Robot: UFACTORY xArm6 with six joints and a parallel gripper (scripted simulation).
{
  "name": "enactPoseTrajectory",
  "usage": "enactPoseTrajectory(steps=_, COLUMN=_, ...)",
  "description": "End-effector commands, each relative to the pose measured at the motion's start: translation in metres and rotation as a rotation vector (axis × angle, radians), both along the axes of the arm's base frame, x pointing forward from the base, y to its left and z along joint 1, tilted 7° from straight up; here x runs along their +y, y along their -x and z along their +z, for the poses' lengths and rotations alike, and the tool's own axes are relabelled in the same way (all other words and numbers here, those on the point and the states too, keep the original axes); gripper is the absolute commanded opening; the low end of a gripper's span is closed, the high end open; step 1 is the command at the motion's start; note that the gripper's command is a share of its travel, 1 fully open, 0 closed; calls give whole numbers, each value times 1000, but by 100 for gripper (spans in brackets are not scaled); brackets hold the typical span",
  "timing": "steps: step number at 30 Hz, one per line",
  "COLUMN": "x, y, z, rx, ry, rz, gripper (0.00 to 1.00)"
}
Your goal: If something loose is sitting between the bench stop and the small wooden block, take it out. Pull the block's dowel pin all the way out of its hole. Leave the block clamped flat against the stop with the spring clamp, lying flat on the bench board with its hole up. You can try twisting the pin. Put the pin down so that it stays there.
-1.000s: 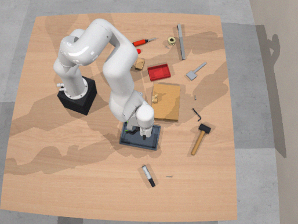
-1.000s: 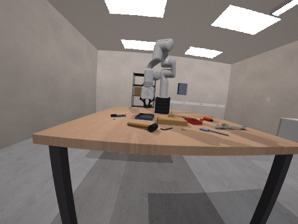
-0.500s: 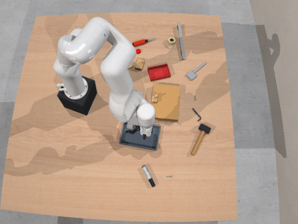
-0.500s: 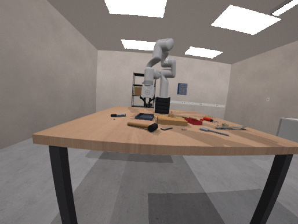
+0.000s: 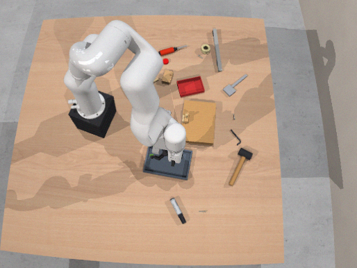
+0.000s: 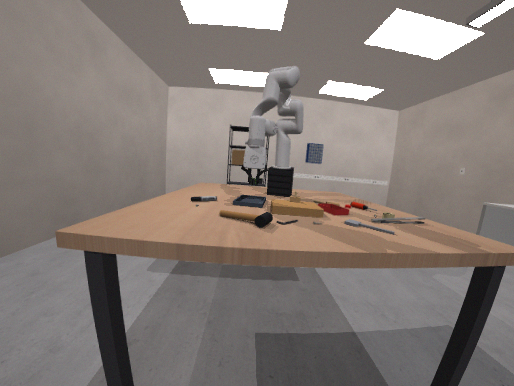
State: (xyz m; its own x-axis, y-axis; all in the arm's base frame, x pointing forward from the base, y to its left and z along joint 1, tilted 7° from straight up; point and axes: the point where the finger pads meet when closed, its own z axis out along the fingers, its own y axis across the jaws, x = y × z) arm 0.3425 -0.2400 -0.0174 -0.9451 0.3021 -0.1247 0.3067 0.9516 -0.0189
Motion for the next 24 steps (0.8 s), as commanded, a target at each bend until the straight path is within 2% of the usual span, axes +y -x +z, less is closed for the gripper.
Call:
enactPoseTrajectory(steps=1, x=0, y=-2, z=1, rx=-4, ry=0, rz=-18, gripper=27)
enactPoseTrajectory(steps=17, x=12, y=-9, z=1, rx=-17, ry=-26, rz=-246, gripper=27)
enactPoseTrajectory(steps=24, x=22, y=-15, z=1, rx=-28, ry=-49, rz=-444, gripper=27)
